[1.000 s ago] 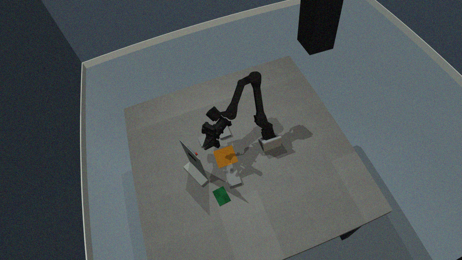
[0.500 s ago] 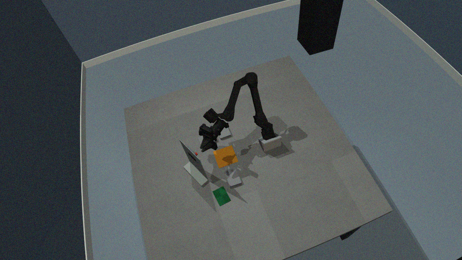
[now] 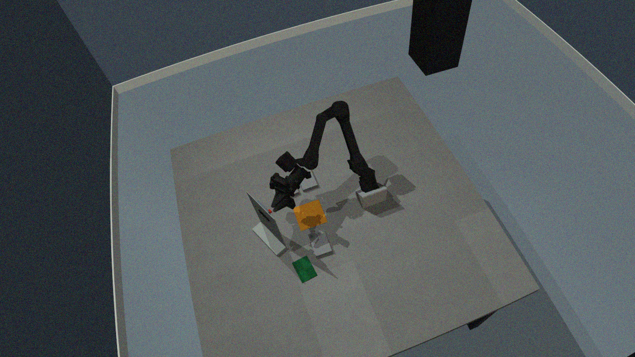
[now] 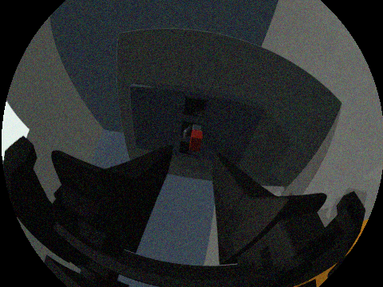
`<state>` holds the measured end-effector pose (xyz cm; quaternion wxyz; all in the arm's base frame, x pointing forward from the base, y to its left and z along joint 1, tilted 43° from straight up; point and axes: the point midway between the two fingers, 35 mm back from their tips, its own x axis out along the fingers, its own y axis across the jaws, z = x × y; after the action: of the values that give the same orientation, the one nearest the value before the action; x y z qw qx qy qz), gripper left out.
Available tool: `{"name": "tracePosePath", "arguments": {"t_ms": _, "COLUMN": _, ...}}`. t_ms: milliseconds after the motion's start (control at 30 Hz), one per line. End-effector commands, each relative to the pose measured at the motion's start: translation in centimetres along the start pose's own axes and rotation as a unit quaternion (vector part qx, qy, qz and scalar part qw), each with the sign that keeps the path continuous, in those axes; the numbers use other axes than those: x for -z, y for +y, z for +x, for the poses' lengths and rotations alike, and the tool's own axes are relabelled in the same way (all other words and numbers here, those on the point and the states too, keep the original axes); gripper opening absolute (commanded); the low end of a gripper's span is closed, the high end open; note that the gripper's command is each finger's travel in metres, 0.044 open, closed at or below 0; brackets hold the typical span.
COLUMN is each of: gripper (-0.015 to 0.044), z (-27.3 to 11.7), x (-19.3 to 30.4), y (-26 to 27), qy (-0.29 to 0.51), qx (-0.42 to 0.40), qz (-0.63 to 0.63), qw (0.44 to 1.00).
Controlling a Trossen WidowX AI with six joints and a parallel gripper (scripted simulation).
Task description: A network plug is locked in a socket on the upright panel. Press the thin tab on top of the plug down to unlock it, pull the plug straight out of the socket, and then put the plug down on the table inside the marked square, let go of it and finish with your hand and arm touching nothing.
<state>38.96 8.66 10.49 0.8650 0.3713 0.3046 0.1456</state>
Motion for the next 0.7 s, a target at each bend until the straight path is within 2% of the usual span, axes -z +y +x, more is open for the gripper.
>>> {"name": "tracePosePath", "arguments": {"t_ms": 0, "gripper": 0.0156, "z": 0.6, "x": -0.4, "y": 0.2, "qy": -0.005, "qx": -0.001, "qz": -0.001, "qw": 1.000}}
{"name": "tracePosePath", "arguments": {"t_ms": 500, "gripper": 0.0156, "z": 2.1, "x": -0.8, "y": 0.2, "qy": -0.006, "qx": -0.002, "qz": -0.001, "qw": 1.000}}
{"name": "tracePosePath", "arguments": {"t_ms": 667, "gripper": 0.0123, "z": 2.1, "x": -0.8, "y": 0.2, "qy": -0.006, "qx": -0.002, "qz": -0.001, "qw": 1.000}}
